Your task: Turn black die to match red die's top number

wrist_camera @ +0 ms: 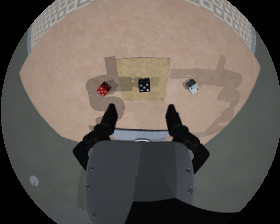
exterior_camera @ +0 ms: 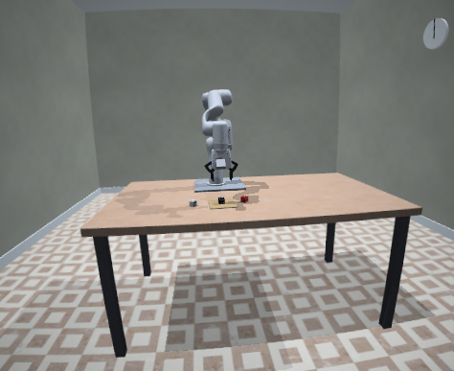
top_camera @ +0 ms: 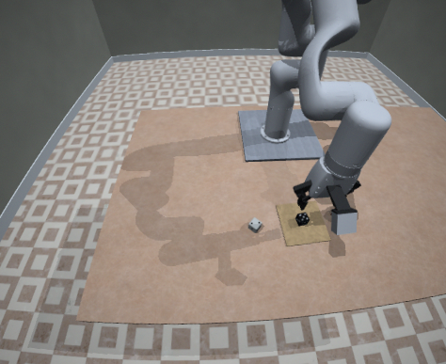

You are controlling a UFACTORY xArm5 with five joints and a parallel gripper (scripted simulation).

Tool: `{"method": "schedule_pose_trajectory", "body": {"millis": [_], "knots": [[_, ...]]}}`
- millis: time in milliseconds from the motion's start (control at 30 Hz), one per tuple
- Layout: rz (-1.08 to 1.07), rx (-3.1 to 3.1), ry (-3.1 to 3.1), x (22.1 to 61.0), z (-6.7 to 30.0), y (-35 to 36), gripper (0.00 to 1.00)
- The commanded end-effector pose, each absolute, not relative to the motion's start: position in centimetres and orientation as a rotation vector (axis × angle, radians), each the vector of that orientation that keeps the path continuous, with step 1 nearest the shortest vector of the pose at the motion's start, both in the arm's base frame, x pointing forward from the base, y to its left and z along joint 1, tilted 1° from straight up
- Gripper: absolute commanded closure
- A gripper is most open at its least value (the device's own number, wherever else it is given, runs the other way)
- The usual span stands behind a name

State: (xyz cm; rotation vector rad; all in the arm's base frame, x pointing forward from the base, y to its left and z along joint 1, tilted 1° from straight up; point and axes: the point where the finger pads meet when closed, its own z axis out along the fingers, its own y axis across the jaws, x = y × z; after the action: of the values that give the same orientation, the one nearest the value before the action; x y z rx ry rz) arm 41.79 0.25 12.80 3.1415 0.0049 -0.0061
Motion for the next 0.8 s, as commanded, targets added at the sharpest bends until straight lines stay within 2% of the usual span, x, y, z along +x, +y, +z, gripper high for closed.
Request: {"method": "schedule_pose_trajectory", "body": {"millis": [0, 267, 767], "knots": [[0.0, 3.142, 0.005, 41.9, 12.9, 0.3, 0.0], [0.0, 3.142, 0.005, 41.9, 13.4, 0.3, 0.0], [0.0, 3.142, 0.005, 41.9, 17.5, 0.3, 0.0]]}}
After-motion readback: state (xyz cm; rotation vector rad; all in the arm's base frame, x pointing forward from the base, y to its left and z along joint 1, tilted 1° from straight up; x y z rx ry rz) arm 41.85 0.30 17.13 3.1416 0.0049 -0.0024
